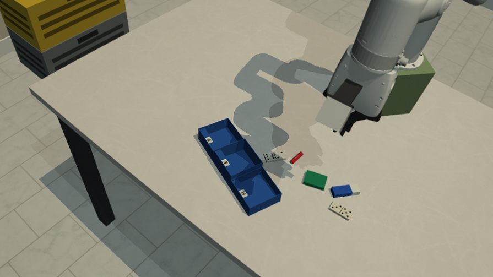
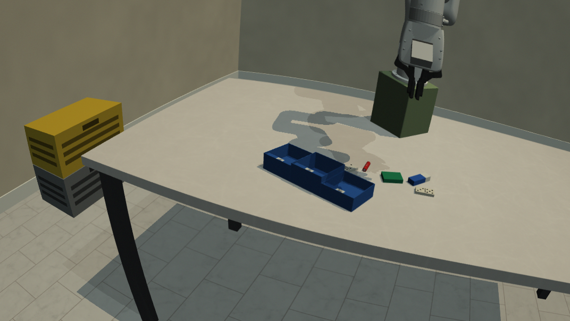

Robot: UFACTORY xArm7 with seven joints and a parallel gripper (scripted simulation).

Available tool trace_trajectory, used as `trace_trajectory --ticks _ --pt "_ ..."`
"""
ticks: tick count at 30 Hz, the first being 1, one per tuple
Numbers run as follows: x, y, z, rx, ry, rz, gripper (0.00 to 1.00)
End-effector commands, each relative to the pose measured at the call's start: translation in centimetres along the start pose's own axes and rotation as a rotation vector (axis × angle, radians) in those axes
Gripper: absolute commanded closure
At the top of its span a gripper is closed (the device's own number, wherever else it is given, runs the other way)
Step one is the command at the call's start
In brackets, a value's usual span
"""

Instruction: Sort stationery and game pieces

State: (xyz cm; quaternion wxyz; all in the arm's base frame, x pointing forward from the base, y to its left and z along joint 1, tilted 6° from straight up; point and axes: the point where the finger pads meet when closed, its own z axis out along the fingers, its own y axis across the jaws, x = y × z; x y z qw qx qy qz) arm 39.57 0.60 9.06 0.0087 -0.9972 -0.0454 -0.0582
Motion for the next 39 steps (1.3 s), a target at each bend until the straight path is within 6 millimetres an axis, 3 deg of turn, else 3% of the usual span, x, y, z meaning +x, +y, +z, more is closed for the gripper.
trace_trajectory --ticks 1,3,18,27,30,39 --pt "-1.4 1.6 1.1 0.042 -0.034 0.106 0.93" --pt "-2.3 2.5 1.7 0.053 -0.044 0.137 0.93" --pt "-2.3 2.5 1.7 0.053 -0.044 0.136 0.93" --pt "-1.8 8.9 5.6 0.046 -0.052 0.451 0.93" --pt "-1.8 9.7 6.0 0.044 -0.053 0.514 0.93" --pt "-1.3 16.1 9.8 0.043 -0.053 0.514 0.93"
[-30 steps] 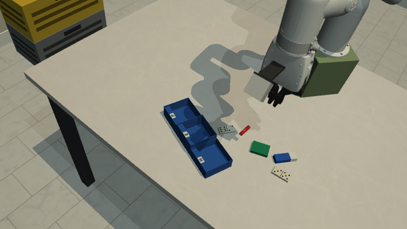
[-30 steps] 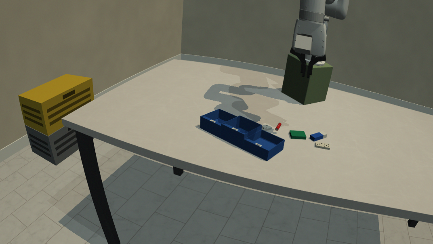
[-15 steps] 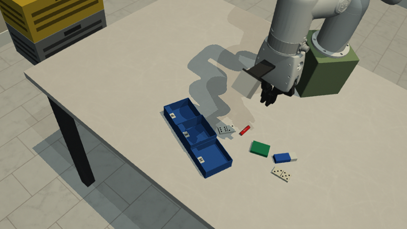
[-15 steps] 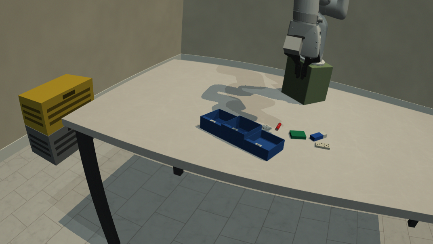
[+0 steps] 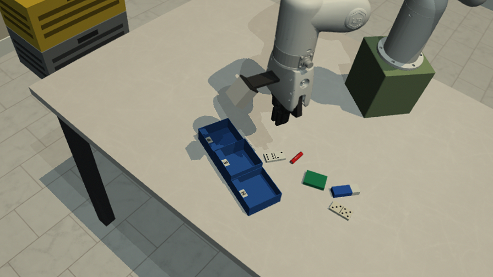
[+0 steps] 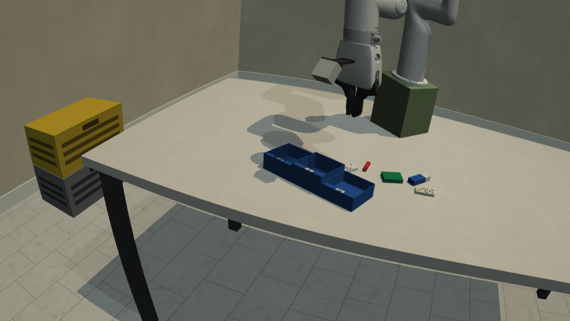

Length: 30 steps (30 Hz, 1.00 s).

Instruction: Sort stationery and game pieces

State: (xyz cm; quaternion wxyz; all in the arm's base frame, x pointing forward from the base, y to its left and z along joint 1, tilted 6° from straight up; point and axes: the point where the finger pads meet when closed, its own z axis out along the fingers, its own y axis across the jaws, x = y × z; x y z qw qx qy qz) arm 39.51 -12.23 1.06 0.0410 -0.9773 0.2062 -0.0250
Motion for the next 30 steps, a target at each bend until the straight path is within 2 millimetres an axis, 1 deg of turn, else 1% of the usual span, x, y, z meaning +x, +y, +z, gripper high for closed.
trace_trajectory --ticks 1,5,7,16,26,30 --pt "2.9 3.1 2.3 0.005 0.003 0.003 0.93" --pt "4.6 5.5 3.8 0.005 0.003 0.003 0.93" --pt "4.6 5.5 3.8 0.005 0.003 0.003 0.93" --pt "8.3 10.9 7.2 0.004 0.003 0.003 0.93" --pt "8.3 10.9 7.2 0.004 0.003 0.004 0.93" --pt "8.3 10.9 8.3 0.004 0.003 0.003 0.93"
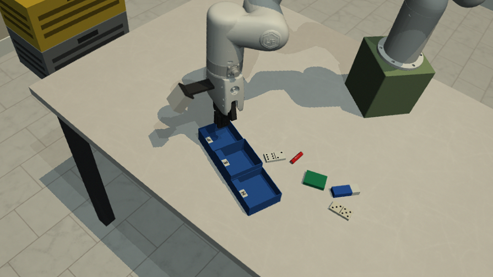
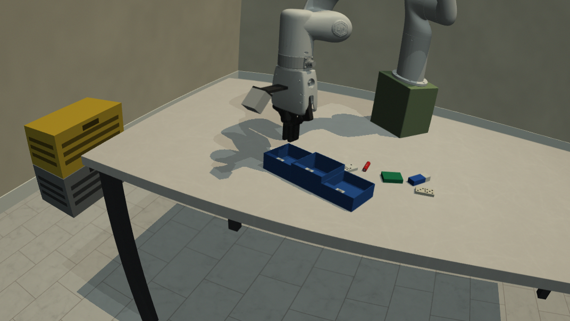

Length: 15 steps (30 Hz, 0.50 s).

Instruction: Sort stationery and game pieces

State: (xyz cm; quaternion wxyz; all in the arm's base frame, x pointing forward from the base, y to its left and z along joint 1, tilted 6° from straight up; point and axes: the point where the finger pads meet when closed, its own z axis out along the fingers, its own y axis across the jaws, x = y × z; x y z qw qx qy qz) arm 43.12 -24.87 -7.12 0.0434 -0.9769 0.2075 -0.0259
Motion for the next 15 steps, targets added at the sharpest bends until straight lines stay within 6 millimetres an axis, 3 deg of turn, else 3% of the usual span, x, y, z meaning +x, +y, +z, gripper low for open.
trace_trajectory --ticks 1,15 --pt "0.1 0.1 1.0 -0.001 0.002 0.001 0.93" --pt "0.1 0.1 4.2 -0.001 0.002 0.001 0.93"
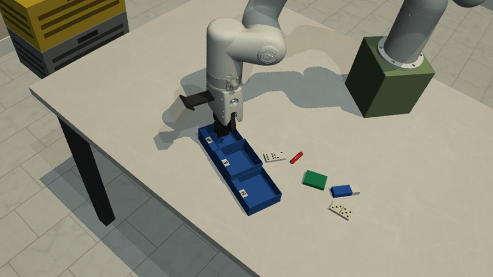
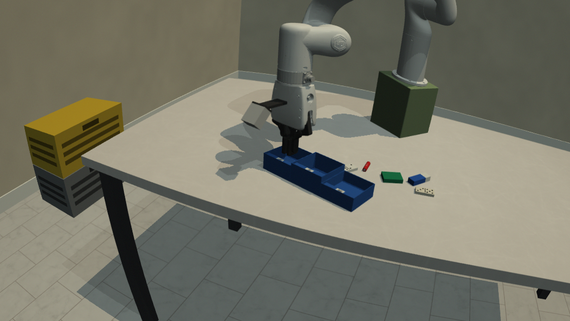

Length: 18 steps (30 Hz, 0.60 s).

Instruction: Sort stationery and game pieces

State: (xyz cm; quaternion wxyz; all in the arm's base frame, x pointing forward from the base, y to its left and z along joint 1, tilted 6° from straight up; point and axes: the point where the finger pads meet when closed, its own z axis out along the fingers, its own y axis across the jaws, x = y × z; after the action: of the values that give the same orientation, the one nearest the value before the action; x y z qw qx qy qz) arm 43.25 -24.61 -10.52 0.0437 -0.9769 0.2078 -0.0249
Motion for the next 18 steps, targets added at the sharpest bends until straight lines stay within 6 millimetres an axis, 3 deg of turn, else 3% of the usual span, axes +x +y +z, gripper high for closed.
trace_trajectory --ticks 1,6,18 --pt "0.2 0.1 1.1 -0.001 0.004 0.000 0.93" --pt "0.2 0.1 2.2 -0.001 0.004 0.000 0.93" --pt "0.2 0.1 2.2 -0.001 0.004 0.000 0.93"
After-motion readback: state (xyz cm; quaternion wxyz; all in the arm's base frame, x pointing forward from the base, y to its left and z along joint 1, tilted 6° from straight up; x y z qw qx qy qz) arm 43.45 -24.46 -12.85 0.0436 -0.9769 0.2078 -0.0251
